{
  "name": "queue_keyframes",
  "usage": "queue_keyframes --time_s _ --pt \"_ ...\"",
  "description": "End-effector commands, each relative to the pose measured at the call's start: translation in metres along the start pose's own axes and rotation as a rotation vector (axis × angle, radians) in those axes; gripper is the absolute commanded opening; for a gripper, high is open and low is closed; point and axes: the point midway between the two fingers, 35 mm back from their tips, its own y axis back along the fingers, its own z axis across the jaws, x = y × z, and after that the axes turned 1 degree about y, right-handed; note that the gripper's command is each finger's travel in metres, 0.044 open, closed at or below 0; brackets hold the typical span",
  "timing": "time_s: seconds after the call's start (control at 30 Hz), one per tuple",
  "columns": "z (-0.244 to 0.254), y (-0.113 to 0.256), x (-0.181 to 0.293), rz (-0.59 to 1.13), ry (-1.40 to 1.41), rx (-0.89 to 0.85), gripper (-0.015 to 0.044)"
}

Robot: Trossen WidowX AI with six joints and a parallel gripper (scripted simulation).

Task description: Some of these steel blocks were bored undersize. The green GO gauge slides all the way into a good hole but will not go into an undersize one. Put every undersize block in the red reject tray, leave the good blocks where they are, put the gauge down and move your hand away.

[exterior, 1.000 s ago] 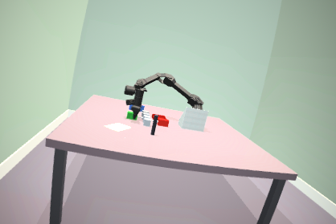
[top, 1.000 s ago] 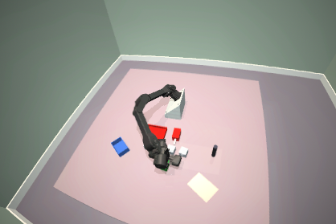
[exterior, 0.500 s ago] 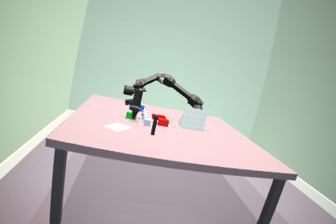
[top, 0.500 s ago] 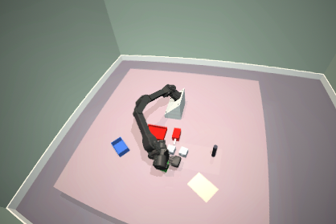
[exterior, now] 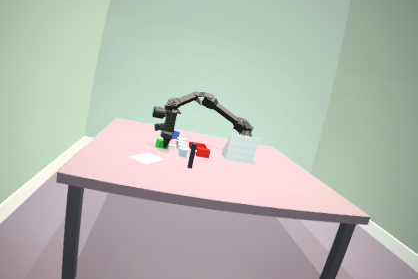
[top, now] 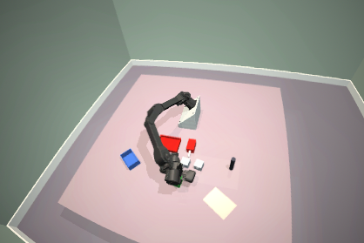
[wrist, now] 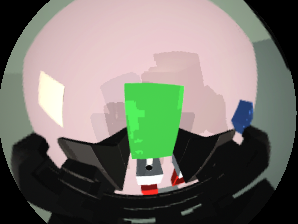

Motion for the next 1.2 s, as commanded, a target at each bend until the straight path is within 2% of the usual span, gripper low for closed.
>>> queue_keyframes --time_s 0.0,0.13,0.73,0.97,1.17 --pt "0.0 0.006 -0.003 -0.008 0.002 0.001 0.0" --pt "-0.001 0.036 0.001 0.0 0.0 0.001 0.0" --pt "-0.002 0.032 0.006 0.03 0.009 0.013 0.0" --pt "0.067 0.072 0.016 0.015 -0.071 -0.003 0.0" --pt "0.075 0.071 0.018 0.013 -0.08 -0.004 0.0"
